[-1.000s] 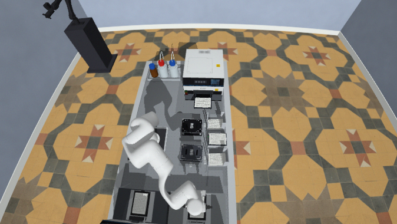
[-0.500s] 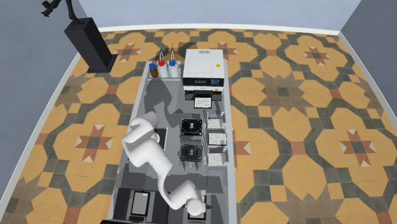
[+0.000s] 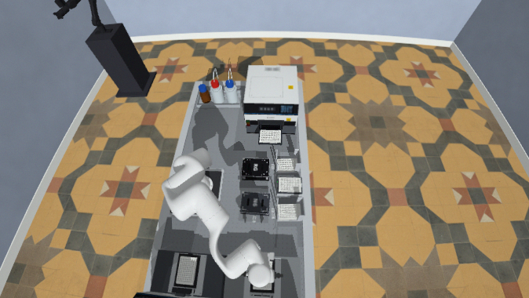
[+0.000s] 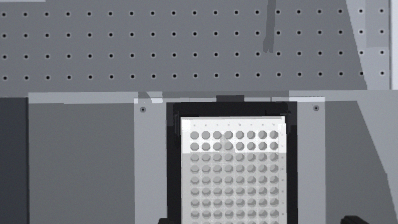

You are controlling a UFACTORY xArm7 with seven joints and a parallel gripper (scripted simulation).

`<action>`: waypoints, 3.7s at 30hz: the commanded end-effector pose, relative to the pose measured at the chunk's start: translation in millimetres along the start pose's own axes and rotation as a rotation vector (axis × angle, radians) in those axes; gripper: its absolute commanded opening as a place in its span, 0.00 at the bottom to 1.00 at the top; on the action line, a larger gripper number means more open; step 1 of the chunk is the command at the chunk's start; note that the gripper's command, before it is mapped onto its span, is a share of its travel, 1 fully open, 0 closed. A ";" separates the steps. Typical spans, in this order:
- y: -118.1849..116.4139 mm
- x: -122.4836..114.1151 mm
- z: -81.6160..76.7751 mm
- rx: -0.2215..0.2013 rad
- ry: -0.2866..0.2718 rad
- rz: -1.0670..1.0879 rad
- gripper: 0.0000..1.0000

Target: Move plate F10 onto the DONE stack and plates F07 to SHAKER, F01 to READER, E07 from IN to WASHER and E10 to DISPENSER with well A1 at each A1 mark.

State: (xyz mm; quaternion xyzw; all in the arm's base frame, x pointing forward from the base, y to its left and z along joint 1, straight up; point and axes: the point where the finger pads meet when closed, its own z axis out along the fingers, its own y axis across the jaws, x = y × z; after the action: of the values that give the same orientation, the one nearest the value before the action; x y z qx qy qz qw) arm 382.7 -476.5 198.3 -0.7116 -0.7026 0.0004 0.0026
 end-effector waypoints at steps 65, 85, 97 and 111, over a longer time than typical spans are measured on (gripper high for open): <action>-5.3 114.6 -21.8 -0.003 -0.003 0.000 1.00; -8.1 168.9 -21.7 -0.003 -0.003 0.000 1.00; -9.8 202.3 -21.6 -0.003 -0.003 0.000 1.00; -11.6 236.6 -21.5 -0.003 -0.002 0.000 1.00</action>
State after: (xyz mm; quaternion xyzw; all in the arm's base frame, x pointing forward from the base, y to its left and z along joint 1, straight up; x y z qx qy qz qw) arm 373.6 -250.8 218.6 -0.7119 -0.7023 0.0005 0.0030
